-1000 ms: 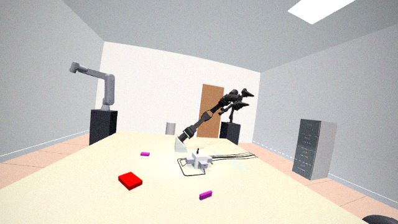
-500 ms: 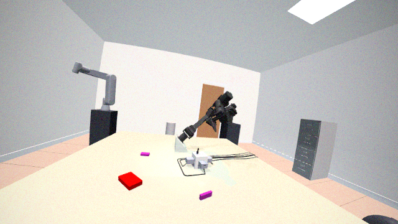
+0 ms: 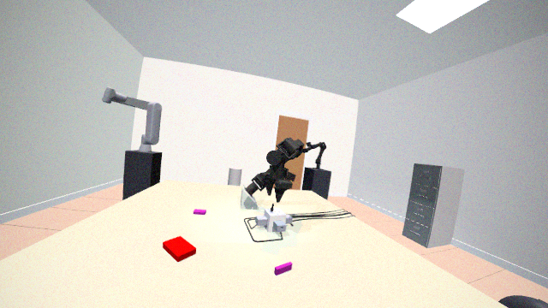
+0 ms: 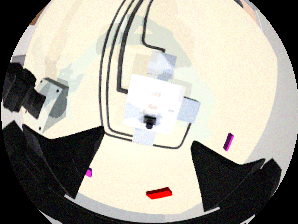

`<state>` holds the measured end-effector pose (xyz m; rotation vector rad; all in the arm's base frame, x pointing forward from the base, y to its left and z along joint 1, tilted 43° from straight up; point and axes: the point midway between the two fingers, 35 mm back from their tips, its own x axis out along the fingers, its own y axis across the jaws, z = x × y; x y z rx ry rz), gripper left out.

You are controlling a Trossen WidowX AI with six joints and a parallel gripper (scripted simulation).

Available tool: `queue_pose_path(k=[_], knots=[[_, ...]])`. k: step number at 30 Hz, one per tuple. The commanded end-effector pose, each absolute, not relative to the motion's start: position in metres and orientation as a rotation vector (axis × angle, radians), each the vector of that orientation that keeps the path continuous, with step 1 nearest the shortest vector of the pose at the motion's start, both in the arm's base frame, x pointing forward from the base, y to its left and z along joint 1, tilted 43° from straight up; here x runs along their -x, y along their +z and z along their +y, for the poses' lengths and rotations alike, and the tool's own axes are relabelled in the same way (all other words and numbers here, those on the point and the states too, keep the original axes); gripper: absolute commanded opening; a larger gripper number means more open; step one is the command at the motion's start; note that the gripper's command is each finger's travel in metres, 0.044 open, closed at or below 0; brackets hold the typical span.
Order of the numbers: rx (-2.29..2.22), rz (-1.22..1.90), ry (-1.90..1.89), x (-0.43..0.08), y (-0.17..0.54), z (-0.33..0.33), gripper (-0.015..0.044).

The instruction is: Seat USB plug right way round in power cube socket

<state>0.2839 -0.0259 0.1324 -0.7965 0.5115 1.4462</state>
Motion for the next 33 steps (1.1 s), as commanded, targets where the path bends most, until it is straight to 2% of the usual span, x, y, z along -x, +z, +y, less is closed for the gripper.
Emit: queue_pose_path(k=[1, 33], knots=[[0.792, 0.502, 1.455, -0.283, 0.134, -0.025, 0.0440], [0.792, 0.500, 1.454, -0.285, 0.113, -0.005, 0.0440]])
